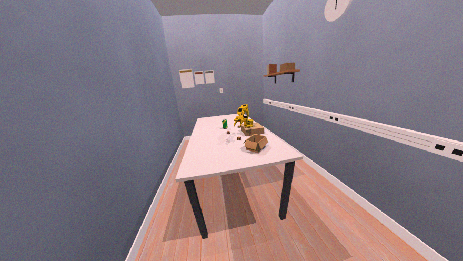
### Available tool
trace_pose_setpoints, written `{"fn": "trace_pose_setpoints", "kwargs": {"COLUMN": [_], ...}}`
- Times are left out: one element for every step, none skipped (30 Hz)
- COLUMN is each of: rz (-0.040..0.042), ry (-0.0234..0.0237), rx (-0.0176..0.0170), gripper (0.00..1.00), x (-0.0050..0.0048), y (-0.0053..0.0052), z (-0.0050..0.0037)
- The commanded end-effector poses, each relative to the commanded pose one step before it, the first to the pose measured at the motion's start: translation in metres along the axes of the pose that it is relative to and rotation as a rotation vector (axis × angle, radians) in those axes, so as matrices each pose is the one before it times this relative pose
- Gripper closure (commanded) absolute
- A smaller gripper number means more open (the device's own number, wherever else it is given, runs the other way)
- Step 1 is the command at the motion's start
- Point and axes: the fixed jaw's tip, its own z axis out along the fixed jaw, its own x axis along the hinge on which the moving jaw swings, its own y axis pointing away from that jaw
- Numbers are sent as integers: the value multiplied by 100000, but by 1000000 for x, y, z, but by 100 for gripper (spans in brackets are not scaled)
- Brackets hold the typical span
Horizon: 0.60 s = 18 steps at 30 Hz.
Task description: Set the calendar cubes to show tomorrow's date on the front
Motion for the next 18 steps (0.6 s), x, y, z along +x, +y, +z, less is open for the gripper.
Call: {"fn": "trace_pose_setpoints", "kwargs": {"rz": [93,0,0,1,-2,2,-1,0,0,-1,2,-2,1,1,1,0,-1,-1], "ry": [3930,2325,2566,2771,2931,3038,3094,0,0,3095,3038,2928,2774,2567,2322,2045,1747,1429], "rx": [-28,282,310,336,355,367,377,0,0,373,370,355,333,311,282,248,210,173], "gripper": [65,65,65,65,65,65,65,65,65,65,65,65,65,65,65,65,65,65], "x": [4211,3235,3589,3875,4097,4255,4339,0,0,4330,4258,4098,3876,3586,3242,2847,2420,1985], "y": [1919,-393,-434,-471,-495,-518,-523,0,0,-522,-516,-499,-469,-432,-394,-342,-295,-239], "z": [9172,4214,4647,5020,5298,5494,5591,0,0,5591,5493,5302,5020,4650,4211,3715,3166,2602]}}
